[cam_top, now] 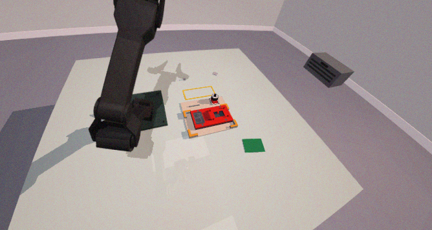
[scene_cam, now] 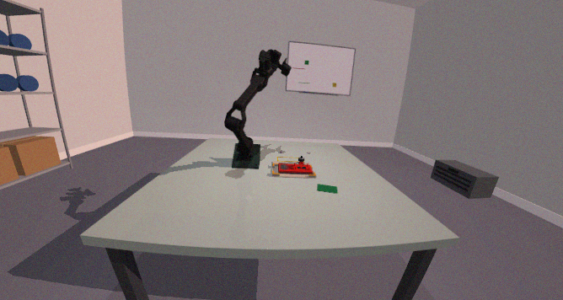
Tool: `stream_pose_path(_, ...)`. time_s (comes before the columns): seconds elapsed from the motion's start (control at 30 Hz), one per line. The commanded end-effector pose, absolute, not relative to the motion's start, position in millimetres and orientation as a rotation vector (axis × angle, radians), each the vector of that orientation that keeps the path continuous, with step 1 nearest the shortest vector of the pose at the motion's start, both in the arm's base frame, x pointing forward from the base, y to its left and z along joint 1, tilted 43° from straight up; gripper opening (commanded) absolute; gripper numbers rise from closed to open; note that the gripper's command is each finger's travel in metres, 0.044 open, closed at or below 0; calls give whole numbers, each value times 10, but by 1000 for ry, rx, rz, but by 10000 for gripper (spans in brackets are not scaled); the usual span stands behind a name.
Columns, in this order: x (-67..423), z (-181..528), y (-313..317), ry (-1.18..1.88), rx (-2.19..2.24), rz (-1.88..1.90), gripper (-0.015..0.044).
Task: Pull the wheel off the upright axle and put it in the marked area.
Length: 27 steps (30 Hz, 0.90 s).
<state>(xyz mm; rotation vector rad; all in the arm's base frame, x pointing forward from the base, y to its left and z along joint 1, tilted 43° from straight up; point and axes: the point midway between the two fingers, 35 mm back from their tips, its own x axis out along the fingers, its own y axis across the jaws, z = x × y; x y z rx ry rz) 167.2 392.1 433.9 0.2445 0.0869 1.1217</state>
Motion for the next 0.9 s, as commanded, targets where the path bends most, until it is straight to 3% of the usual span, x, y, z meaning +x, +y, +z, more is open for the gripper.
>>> stream_pose_path(0.0, 2014, 3999, 3954, 195, 196, 1013, 300)
stream_pose_path(0.43, 2912, 2842, 3710, 534, 30, 650, 300)
stream_pose_path(0.87, 3513, 1733, 2958, 863, -149, 237, 300)
